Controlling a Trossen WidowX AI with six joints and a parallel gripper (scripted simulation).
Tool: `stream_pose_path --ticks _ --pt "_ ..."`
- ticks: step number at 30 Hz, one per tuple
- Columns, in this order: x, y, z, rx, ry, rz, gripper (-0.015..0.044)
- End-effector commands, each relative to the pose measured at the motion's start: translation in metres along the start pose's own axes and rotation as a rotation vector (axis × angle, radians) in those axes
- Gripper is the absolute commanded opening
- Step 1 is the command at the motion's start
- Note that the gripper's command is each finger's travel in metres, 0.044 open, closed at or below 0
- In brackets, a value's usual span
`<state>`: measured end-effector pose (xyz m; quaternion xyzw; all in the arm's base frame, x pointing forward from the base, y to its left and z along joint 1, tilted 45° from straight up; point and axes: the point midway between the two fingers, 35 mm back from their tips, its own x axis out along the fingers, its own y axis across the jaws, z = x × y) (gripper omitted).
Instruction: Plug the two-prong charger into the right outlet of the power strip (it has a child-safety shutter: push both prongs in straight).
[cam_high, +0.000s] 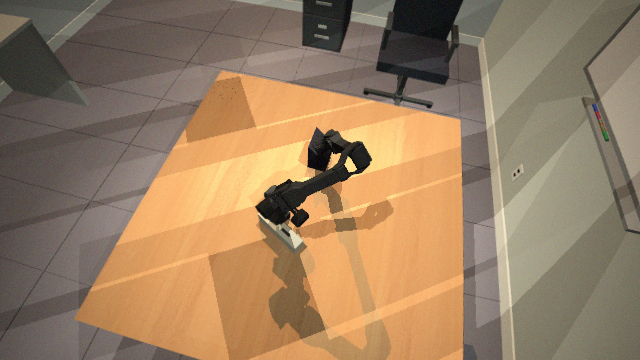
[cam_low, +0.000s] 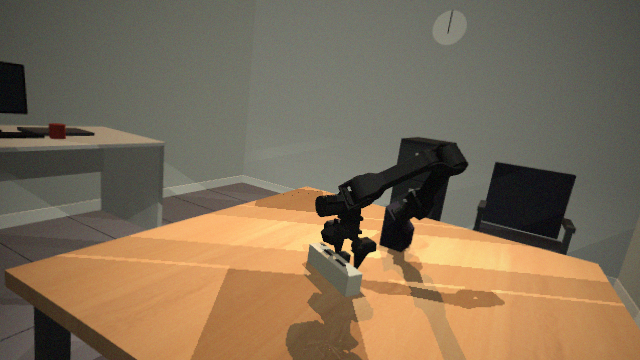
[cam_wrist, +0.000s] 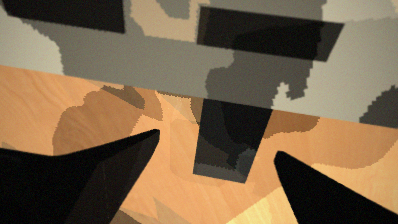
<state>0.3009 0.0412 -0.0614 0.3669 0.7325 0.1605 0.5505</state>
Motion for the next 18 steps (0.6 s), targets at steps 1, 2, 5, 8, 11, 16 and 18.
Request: stream_pose_path --ticks 1,2,5,8,11,16,18 --pt "0.000 0.000 -0.004 0.002 0.000 0.001 0.0440" --pt "0.000 0.000 -0.005 0.002 0.000 0.001 0.0440" --pt "0.001 0.000 -0.009 0.003 0.000 0.001 0.0440" --pt "0.001 0.000 -0.012 0.003 0.000 0.001 0.0440" --pt "0.001 0.000 -0.015 0.003 0.000 0.001 0.0440" --pt "0.001 0.000 -0.020 0.003 0.000 0.001 0.0440" --pt "0.002 0.000 -0.022 0.003 0.000 0.001 0.0440"
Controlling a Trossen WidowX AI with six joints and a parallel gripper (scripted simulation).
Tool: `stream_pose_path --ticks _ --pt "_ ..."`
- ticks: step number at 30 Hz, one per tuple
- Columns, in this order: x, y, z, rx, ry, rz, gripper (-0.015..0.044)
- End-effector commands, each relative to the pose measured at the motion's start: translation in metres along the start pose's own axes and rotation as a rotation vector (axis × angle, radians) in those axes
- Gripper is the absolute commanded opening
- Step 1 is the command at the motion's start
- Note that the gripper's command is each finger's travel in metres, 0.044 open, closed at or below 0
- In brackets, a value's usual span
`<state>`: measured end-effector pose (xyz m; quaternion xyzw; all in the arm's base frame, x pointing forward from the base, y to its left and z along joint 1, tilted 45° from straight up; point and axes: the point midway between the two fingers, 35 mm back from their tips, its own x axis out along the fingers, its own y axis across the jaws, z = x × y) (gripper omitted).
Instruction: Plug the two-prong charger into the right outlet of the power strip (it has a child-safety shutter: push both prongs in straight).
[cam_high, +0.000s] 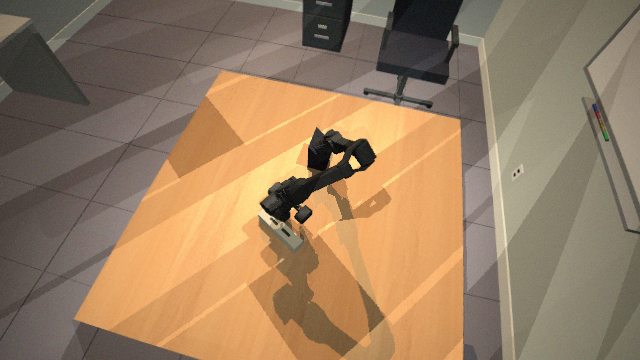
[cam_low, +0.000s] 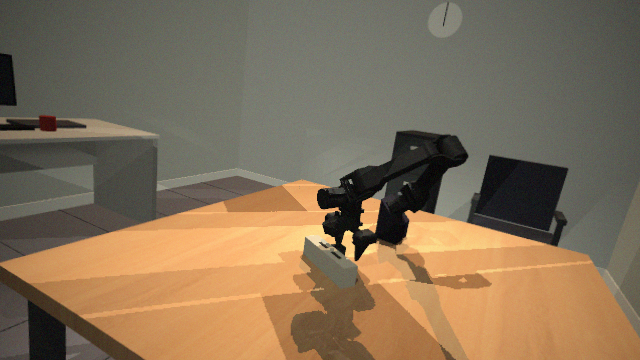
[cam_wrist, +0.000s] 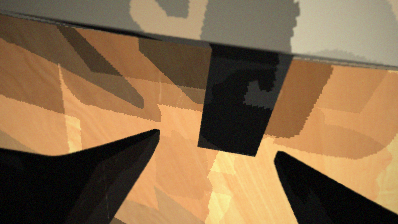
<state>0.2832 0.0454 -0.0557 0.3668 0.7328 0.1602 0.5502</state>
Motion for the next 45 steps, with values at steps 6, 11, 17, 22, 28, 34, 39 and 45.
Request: stream_pose_path --ticks 6,11,17,22,28,34,39,45 --pt "0.001 0.000 -0.010 0.003 0.000 0.002 0.0440" --pt "0.002 0.000 -0.015 0.003 0.000 0.002 0.0440" --pt "0.002 0.000 -0.022 0.003 0.000 0.002 0.0440" --pt "0.003 0.000 -0.027 0.003 0.001 0.002 0.0440" --pt "-0.015 -0.002 -0.020 -0.003 -0.147 -0.010 0.0440" --pt "-0.063 -0.003 -0.011 0.003 -0.519 -0.007 0.0440" --pt "-0.075 -0.003 -0.011 0.006 -0.612 -0.001 0.0440" --pt "-0.075 -0.003 -0.011 0.006 -0.612 -0.001 0.0440"
